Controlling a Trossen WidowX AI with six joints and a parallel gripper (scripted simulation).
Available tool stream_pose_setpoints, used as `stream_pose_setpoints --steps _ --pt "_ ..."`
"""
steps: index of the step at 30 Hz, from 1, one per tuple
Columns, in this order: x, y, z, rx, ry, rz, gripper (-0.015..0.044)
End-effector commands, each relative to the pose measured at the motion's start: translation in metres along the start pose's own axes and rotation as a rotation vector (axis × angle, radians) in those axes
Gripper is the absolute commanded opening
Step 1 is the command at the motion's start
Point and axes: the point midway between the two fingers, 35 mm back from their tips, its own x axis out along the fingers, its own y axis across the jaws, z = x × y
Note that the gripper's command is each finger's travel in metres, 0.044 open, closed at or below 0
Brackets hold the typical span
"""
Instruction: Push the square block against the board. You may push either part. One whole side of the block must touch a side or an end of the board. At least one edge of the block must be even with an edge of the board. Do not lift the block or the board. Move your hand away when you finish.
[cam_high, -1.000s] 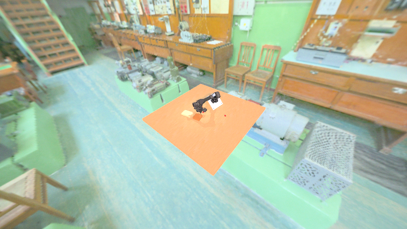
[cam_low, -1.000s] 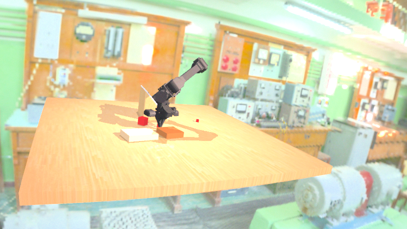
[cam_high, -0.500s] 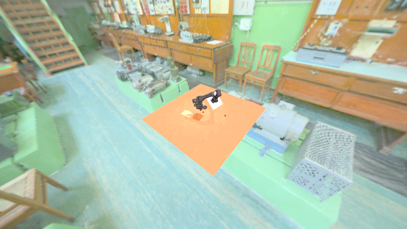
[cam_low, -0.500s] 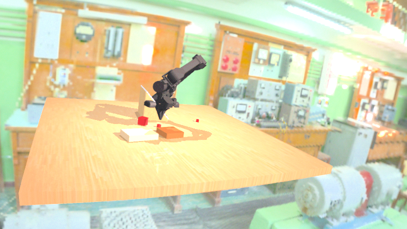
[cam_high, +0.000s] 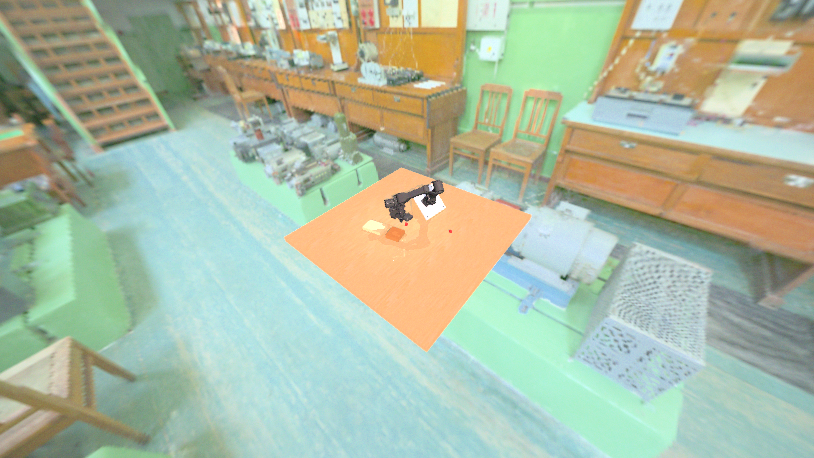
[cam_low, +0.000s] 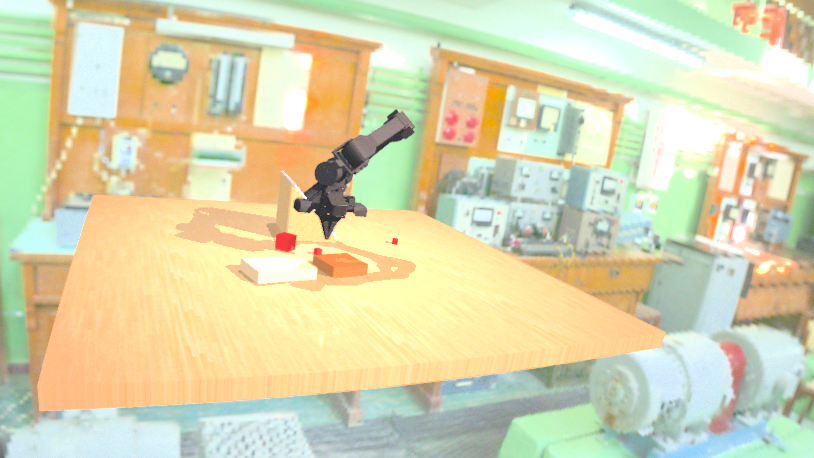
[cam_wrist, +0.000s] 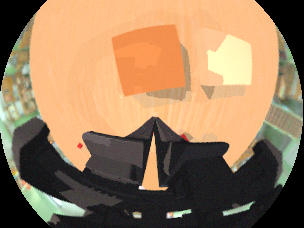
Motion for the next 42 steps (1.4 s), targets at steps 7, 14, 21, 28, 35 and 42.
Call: stream_pose_setpoints --steps 7,14,21,28,35,42 --pt "-0.002 0.023 0.022 0.359 -0.001 0.001 0.0000" --pt "-0.003 0.039 0.033 0.598 0.001 0.001 0.0000" --pt "-0.003 0.057 0.044 0.836 0.003 0.003 0.0000" --pt "-0.004 0.076 0.054 1.074 0.007 0.005 0.0000" --pt "-0.004 0.094 0.061 1.288 0.013 0.007 0.0000" --pt "-0.004 0.095 0.061 1.294 0.013 0.007 0.0000"
